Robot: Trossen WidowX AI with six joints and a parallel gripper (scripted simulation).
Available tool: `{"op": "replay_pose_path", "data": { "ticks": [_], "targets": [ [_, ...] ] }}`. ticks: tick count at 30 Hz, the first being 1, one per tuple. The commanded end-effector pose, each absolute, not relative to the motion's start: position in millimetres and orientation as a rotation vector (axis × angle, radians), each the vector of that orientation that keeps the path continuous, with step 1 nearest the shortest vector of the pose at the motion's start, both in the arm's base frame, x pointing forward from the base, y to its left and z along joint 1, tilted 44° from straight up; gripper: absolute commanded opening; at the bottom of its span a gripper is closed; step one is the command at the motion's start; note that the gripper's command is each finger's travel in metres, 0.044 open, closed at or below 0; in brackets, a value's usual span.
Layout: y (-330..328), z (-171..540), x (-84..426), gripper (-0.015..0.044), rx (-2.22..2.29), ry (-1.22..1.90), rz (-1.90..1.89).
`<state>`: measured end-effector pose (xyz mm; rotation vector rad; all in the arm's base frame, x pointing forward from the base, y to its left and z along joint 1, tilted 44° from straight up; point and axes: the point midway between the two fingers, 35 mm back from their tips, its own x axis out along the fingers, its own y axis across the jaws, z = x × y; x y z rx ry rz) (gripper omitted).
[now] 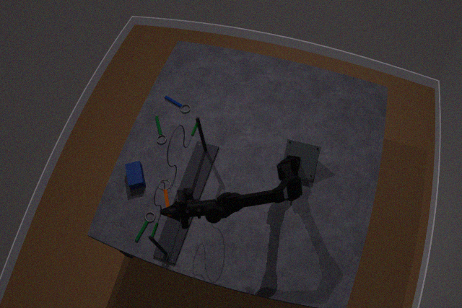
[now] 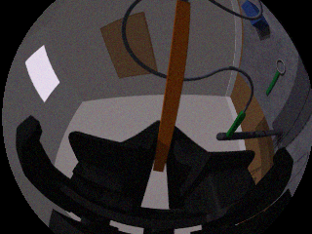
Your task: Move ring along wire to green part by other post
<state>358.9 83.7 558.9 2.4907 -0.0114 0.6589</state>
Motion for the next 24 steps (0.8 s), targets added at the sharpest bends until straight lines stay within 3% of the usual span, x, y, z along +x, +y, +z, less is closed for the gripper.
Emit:
{"op": "replay_pose_path", "data": {
  "ticks": [1, 24],
  "targets": [
    [81.5, 557.9, 360.2, -0.0150, 2.547, -0.031, 0.668],
    [95.9, 555.4, 361.5, -0.0150, 2.619, -0.062, 0.695]
  ]
}}
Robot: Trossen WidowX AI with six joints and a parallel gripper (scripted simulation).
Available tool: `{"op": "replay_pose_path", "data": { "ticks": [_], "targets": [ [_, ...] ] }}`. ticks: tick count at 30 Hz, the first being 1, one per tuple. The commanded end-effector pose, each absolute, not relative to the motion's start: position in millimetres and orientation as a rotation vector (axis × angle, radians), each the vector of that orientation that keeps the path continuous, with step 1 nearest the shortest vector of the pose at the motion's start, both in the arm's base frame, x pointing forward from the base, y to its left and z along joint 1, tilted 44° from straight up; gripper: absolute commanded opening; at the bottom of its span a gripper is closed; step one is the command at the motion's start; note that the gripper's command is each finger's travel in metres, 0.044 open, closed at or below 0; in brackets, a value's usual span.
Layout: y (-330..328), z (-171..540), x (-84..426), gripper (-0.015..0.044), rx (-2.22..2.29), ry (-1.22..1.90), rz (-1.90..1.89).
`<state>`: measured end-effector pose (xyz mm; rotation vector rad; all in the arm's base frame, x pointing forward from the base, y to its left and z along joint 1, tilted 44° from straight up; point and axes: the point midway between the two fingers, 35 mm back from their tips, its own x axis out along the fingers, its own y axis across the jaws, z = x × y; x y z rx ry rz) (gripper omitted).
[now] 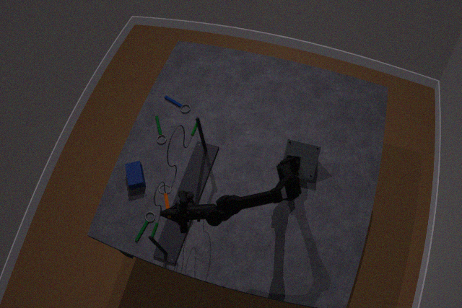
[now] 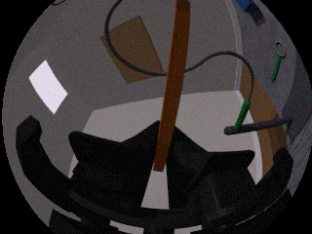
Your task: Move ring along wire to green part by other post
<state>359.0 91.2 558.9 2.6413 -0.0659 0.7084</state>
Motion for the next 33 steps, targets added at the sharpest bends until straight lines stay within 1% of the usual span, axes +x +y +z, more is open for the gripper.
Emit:
{"op": "replay_pose_path", "data": {
  "ticks": [1, 15, 33],
  "targets": [
    [98.1, 554.5, 361.7, -0.0150, 2.608, -0.057, 0.692],
    [132.1, 533.0, 365.5, -0.0150, 2.369, 0.030, 0.621],
    [170.6, 481.4, 370.5, -0.0150, 1.957, 0.158, 0.501]
  ]
}}
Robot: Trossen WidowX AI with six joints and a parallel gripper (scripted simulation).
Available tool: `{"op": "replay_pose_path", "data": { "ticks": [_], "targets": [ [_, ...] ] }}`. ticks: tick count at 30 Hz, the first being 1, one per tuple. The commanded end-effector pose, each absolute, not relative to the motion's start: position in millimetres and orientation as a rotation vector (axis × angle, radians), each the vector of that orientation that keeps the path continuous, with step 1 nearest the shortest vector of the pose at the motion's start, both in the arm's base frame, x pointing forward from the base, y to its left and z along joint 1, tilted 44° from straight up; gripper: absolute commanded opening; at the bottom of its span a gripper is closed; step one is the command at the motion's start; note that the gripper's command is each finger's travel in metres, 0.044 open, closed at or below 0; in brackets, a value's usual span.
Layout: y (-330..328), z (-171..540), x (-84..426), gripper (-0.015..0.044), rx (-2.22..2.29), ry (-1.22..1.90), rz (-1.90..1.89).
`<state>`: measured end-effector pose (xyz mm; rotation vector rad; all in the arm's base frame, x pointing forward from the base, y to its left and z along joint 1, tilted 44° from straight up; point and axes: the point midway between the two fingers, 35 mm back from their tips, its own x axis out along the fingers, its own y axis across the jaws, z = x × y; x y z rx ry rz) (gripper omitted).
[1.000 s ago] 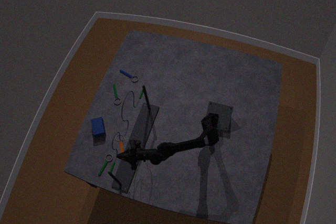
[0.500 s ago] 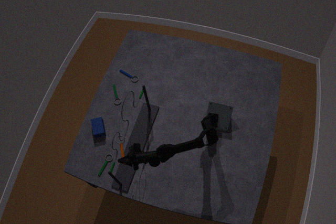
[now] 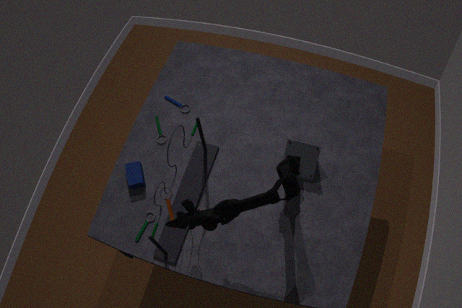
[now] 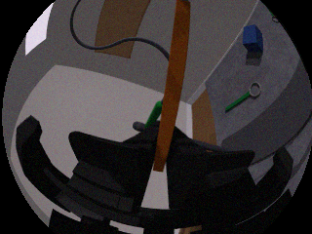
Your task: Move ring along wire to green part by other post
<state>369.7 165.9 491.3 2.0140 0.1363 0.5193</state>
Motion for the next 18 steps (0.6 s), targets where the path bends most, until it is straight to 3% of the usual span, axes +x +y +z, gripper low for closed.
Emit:
{"op": "replay_pose_path", "data": {
  "ticks": [1, 18],
  "targets": [
    [172.1, 478.0, 370.7, -0.0150, 1.933, 0.165, 0.494],
    [183.7, 416.8, 373.2, -0.0150, 1.531, 0.267, 0.379]
  ]
}}
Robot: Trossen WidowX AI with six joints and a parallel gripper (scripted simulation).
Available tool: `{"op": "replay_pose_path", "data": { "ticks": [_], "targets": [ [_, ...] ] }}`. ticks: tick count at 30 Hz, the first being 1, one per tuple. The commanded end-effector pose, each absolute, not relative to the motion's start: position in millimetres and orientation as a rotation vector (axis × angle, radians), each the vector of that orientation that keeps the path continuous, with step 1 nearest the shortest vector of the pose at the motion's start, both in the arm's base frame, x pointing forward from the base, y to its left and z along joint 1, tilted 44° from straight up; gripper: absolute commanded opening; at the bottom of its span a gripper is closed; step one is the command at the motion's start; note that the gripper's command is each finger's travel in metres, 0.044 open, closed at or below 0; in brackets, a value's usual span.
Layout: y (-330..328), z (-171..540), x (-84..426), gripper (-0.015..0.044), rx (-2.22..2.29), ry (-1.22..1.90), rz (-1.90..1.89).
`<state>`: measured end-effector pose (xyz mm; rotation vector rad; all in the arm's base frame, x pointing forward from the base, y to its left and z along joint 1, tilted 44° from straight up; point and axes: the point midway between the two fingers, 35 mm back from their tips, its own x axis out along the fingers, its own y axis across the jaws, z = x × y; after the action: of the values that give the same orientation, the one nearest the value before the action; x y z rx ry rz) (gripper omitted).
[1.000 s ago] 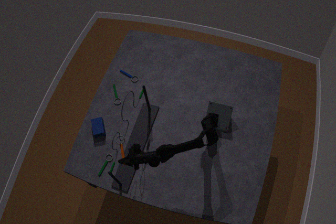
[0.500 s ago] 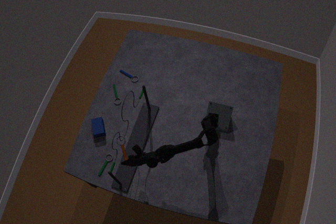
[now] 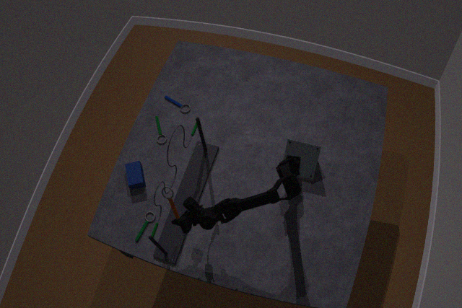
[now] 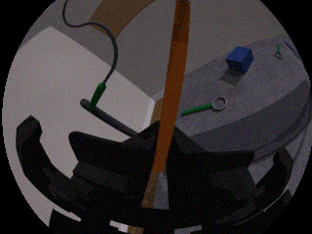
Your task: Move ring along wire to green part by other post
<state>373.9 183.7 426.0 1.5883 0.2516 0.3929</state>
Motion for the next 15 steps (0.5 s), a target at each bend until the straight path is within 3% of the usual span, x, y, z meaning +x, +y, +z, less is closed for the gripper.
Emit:
{"op": "replay_pose_path", "data": {
  "ticks": [1, 15],
  "targets": [
    [183.6, 413.1, 373.3, -0.0150, 1.508, 0.272, 0.372],
    [173.0, 363.9, 373.2, -0.0150, 1.187, 0.338, 0.281]
  ]
}}
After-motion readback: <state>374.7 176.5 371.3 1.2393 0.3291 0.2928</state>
